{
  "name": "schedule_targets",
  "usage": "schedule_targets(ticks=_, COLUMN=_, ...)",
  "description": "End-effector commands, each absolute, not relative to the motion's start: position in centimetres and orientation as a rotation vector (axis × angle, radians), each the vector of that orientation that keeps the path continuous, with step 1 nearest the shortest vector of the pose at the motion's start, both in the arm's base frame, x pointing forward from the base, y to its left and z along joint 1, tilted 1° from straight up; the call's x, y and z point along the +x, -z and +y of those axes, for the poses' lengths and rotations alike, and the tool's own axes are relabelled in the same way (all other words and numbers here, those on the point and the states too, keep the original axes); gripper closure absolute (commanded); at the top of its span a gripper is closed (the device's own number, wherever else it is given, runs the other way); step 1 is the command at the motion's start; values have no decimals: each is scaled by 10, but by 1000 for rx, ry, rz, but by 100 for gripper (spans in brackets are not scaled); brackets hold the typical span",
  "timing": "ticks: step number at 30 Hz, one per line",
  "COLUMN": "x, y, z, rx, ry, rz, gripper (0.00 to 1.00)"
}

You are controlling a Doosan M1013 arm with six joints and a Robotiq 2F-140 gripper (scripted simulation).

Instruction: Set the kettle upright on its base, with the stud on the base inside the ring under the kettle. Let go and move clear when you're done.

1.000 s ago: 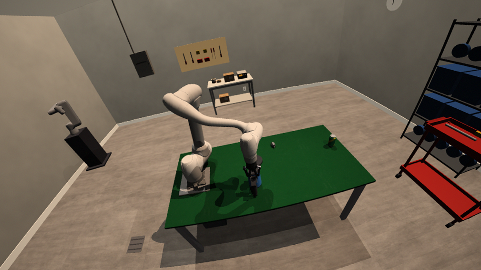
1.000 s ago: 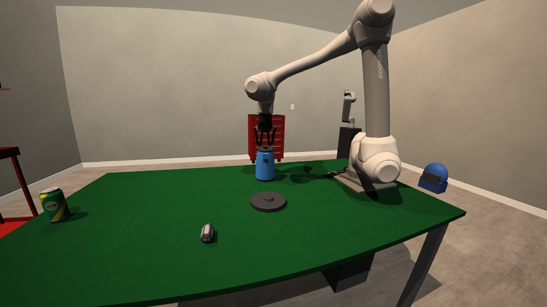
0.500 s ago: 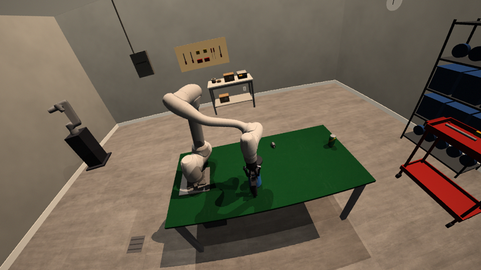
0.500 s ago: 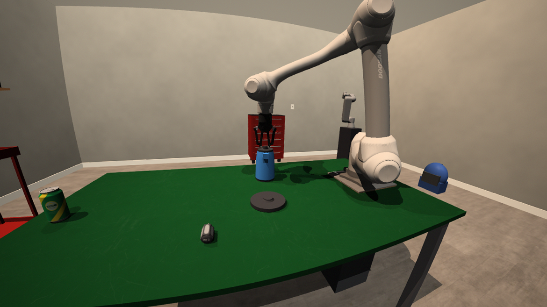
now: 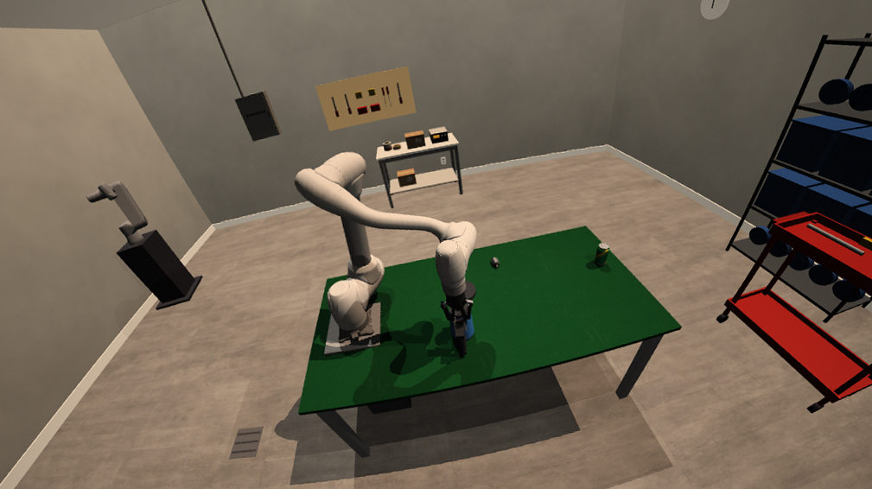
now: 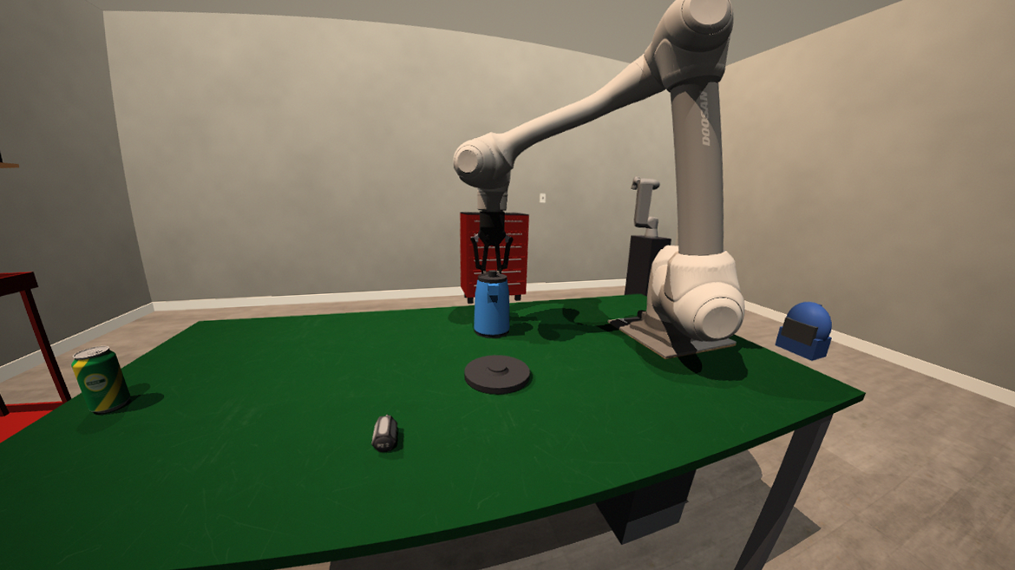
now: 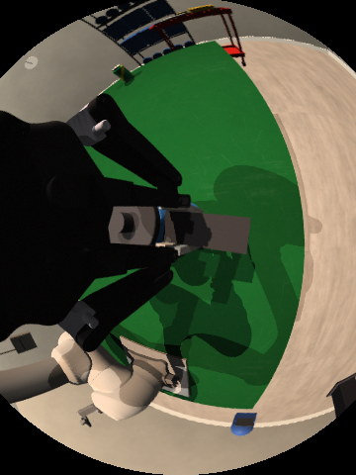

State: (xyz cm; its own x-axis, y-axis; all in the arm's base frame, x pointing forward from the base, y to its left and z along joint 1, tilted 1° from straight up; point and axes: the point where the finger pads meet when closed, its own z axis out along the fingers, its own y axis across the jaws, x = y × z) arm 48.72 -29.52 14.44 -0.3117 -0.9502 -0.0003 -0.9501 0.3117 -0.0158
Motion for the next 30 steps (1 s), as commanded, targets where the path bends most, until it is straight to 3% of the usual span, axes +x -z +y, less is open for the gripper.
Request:
schedule_targets(ticks=1, x=488, y=-145, z=-295, rx=-1837, ry=21, rz=2536, gripper=90)
schedule_targets(ticks=30, x=487, y=-167, z=-295, rx=-1837, ry=21, rz=2536, gripper=90)
